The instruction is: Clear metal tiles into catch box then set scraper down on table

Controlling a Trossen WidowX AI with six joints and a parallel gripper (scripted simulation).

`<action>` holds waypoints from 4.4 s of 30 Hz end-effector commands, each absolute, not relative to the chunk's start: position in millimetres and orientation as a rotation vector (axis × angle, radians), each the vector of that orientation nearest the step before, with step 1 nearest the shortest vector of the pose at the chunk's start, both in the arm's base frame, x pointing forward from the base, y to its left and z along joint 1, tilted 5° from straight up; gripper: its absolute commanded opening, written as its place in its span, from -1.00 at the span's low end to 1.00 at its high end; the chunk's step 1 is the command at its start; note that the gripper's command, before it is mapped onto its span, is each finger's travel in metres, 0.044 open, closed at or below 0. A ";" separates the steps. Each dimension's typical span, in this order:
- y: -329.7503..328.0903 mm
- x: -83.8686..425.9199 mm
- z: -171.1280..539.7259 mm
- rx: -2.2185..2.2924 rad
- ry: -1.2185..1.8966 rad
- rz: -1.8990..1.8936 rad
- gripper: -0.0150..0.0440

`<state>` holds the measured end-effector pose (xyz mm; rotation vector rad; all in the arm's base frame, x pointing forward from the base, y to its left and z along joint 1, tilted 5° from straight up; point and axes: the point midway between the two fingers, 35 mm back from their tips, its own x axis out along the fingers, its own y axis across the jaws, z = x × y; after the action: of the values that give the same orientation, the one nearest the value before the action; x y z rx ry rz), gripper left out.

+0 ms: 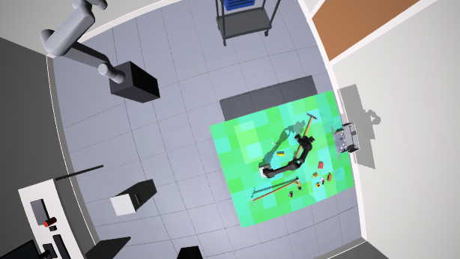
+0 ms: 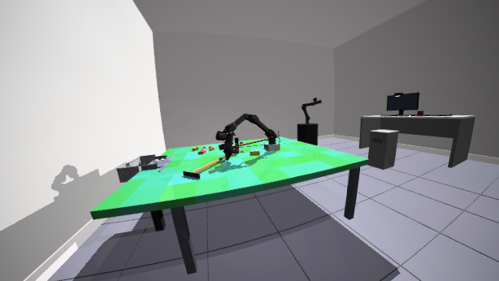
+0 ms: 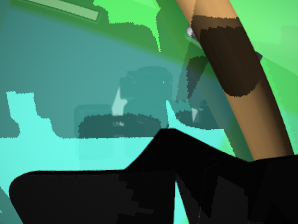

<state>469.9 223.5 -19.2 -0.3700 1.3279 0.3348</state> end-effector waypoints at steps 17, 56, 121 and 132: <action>214.0 488.9 -14.6 -0.368 1.307 0.340 -0.49; 190.3 519.2 -11.9 -0.366 1.282 0.336 -0.49; 193.6 518.1 108.6 -0.347 1.153 0.337 -0.49; 211.9 503.3 140.6 -0.338 1.114 0.342 -0.49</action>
<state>503.6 213.8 139.4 -0.3439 1.1109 0.3560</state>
